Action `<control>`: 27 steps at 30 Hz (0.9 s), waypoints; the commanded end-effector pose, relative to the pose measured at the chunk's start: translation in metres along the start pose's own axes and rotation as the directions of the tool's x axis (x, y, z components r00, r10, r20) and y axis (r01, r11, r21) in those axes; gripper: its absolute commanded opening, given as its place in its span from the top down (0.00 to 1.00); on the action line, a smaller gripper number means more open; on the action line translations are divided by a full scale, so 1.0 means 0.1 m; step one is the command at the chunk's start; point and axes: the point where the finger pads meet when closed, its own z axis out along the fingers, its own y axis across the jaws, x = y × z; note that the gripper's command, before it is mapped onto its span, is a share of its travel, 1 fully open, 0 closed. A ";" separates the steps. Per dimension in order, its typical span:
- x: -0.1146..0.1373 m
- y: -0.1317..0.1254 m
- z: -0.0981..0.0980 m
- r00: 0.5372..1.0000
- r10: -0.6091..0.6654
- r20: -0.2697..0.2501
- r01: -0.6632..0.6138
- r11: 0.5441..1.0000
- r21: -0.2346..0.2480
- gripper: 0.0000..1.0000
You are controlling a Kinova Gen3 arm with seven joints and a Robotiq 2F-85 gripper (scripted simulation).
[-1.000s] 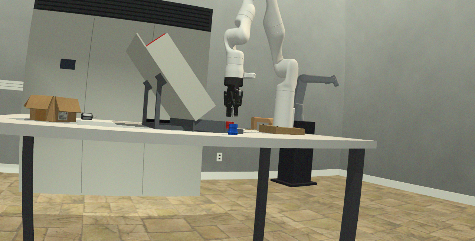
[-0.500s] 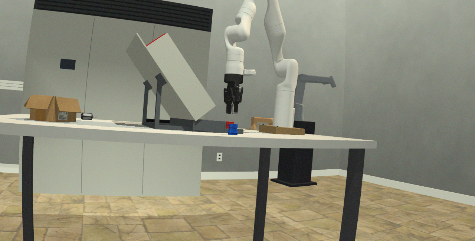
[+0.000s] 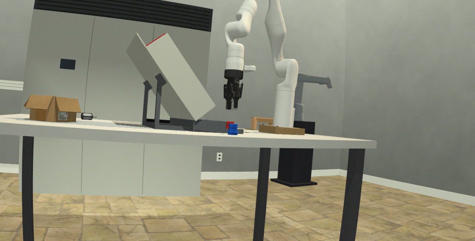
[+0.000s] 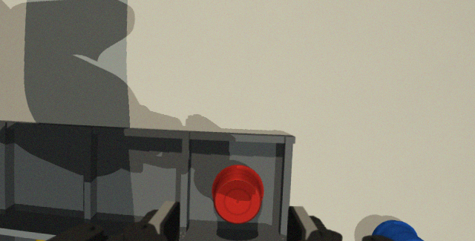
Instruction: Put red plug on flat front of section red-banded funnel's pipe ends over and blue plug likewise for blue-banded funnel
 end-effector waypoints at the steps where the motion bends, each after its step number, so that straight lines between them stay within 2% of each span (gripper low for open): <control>1: -0.01 0.01 -0.51 1.000 -0.002 0.001 0.002 1.000 -0.002 0.35; 17: -0.01 0.01 -0.51 1.000 -0.002 0.001 0.002 1.000 -0.002 0.35; 18: 0.00 0.00 -0.48 1.000 0.005 -0.001 -0.005 1.000 0.002 0.30; 27: 0.00 0.00 -0.48 1.000 0.005 -0.001 -0.005 1.000 0.002 0.30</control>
